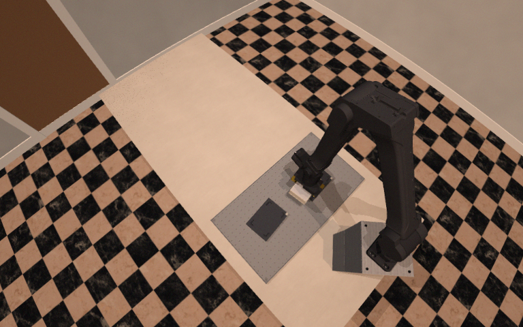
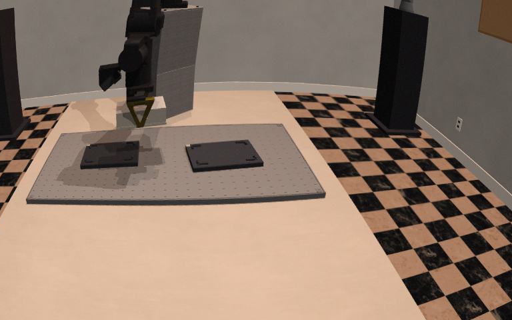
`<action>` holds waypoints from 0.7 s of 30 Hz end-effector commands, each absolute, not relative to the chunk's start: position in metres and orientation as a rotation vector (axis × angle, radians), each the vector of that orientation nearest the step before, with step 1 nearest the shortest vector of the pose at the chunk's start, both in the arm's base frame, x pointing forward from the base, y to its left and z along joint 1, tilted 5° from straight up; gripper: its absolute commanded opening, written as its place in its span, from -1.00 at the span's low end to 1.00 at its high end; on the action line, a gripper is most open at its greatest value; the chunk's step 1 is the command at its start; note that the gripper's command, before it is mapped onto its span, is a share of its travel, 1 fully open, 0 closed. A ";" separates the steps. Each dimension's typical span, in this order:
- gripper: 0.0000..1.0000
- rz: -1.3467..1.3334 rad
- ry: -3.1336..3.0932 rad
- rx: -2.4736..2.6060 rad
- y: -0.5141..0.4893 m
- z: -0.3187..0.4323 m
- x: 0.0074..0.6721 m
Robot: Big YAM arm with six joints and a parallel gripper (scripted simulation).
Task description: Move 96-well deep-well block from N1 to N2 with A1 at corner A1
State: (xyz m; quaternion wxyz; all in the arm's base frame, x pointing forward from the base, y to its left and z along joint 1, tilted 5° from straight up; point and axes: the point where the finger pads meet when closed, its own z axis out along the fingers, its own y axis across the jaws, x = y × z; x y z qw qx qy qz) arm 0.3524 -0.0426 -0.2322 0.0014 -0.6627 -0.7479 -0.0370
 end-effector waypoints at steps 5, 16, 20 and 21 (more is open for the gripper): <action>-1.00 -0.159 -2.354 -2.133 -0.023 -0.215 0.369; -1.00 -0.161 -2.352 -2.132 0.008 -0.213 0.373; -1.00 -0.159 -2.350 -2.130 0.021 -0.212 0.377; -1.00 -0.161 -2.350 -2.130 0.025 -0.211 0.378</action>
